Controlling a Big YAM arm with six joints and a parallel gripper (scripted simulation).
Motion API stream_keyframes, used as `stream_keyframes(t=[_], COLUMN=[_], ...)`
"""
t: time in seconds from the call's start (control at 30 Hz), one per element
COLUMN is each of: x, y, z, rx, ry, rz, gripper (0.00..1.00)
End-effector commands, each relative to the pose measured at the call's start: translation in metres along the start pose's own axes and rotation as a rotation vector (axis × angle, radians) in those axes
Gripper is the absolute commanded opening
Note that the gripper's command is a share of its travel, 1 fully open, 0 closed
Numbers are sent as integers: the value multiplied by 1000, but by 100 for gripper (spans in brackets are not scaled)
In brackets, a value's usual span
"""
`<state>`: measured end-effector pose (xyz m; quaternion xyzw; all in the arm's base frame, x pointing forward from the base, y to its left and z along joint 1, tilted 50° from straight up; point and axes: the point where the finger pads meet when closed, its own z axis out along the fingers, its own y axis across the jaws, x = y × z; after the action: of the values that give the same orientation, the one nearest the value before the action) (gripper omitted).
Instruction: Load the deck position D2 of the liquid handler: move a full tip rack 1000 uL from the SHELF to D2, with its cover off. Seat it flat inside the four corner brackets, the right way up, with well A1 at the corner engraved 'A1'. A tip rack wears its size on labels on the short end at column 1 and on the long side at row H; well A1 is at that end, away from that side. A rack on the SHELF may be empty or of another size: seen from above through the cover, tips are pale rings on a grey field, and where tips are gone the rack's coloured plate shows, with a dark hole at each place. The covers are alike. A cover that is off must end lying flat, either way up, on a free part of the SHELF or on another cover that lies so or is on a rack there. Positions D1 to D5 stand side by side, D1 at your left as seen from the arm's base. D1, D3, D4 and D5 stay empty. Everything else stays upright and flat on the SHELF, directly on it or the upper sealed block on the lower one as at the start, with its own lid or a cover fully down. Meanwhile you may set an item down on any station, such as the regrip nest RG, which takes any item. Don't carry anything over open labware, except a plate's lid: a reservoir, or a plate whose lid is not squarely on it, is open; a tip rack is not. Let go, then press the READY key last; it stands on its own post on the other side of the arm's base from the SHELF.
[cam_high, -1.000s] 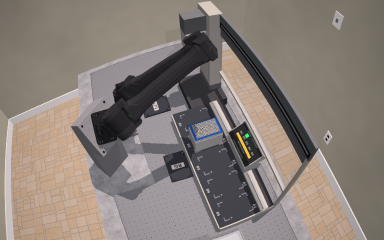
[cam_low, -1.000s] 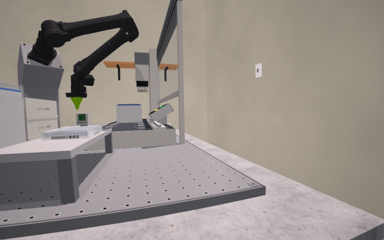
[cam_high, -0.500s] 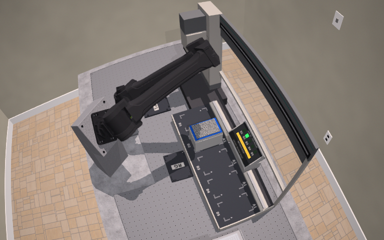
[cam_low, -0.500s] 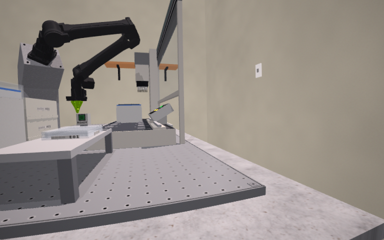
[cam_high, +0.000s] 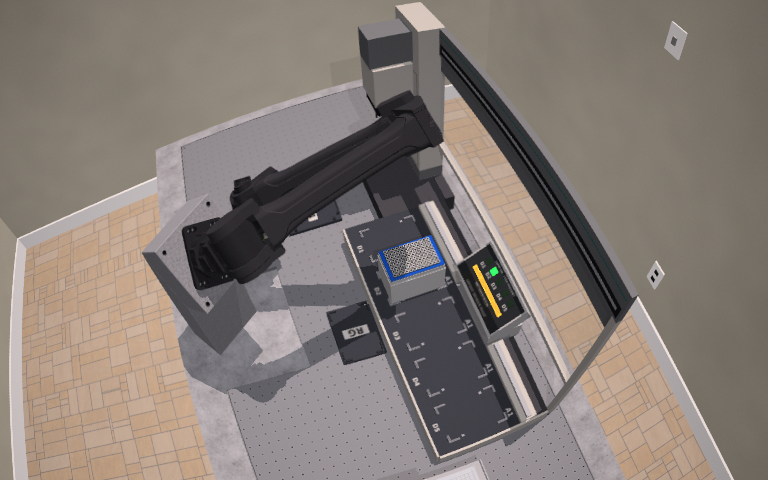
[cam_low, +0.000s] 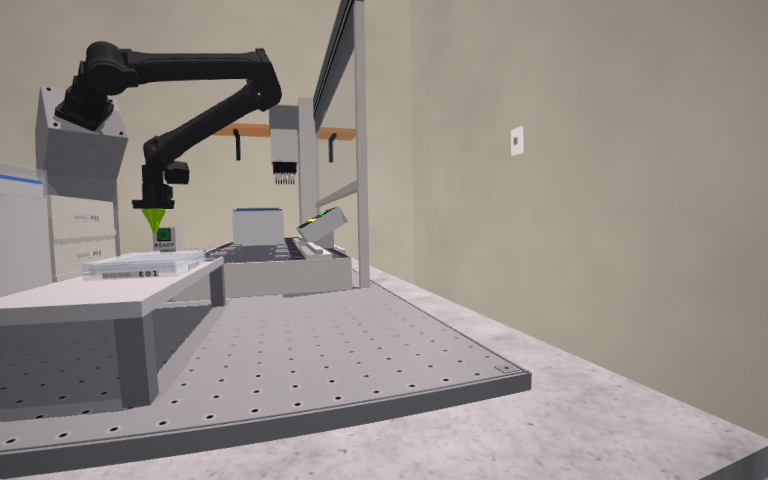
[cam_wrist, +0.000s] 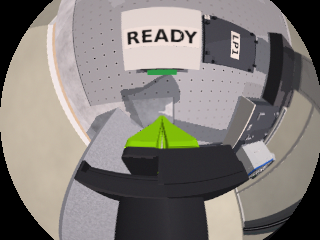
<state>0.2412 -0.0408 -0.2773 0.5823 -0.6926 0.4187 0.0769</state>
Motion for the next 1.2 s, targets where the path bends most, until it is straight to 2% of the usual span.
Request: stream_keyframes(t=[0.0, 0.2, 0.33, 0.37, 0.5, 1.17], x=[0, 0, 0, -9, -3, -3], y=[2, 2, 2, -8, -5, -5], z=[9, 19, 19, 12, 17, 16], rx=[-6, -6, -5, 23, 4, 5], ry=[2, 2, 3, -17, -3, -3], rz=[-14, -15, -15, -27, -12, -9], gripper=[0, 0, 0, 0, 0, 0])
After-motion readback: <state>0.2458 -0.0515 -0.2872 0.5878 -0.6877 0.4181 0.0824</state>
